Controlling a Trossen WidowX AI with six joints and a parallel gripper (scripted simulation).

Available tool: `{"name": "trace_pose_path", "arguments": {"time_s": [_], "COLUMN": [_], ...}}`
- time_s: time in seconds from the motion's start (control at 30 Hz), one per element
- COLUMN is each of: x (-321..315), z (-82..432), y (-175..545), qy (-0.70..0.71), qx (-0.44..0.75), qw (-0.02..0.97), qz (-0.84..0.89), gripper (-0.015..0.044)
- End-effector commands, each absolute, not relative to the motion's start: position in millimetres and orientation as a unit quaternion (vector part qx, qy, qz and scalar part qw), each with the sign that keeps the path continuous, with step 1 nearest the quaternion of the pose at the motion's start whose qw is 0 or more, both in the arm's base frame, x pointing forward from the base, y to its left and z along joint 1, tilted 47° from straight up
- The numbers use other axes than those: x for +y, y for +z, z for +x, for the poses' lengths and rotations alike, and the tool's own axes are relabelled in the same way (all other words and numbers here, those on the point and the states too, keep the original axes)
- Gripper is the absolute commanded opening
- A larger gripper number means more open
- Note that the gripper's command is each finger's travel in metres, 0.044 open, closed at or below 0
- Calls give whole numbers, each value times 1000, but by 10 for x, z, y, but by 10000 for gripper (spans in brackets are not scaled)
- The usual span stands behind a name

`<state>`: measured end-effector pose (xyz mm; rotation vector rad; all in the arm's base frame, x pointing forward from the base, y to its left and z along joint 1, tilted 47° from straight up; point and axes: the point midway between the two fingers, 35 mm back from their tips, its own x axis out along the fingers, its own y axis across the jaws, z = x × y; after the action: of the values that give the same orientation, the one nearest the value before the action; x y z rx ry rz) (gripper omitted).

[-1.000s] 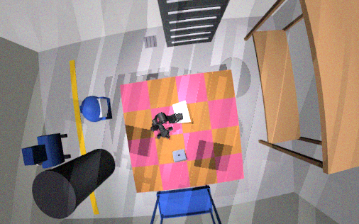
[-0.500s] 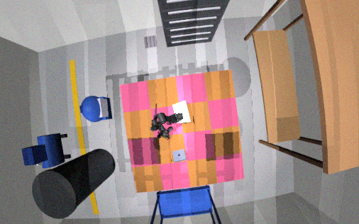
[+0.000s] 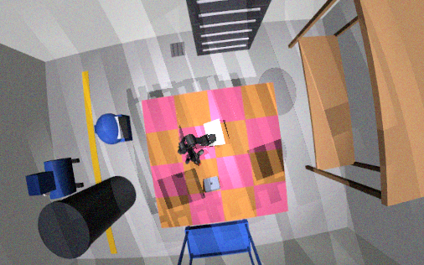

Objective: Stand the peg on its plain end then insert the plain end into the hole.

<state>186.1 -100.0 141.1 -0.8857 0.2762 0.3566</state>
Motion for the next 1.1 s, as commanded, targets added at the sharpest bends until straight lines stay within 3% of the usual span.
{"name": "trace_pose_path", "arguments": {"time_s": [0.0, 1.07], "x": [-1021, -1046], "z": [1849, 1795], "y": [1400, 1395], "qy": [171, 179], "qx": [133, 110], "qw": [879, 877], "qz": [-425, -432], "gripper": [51, 51]}}
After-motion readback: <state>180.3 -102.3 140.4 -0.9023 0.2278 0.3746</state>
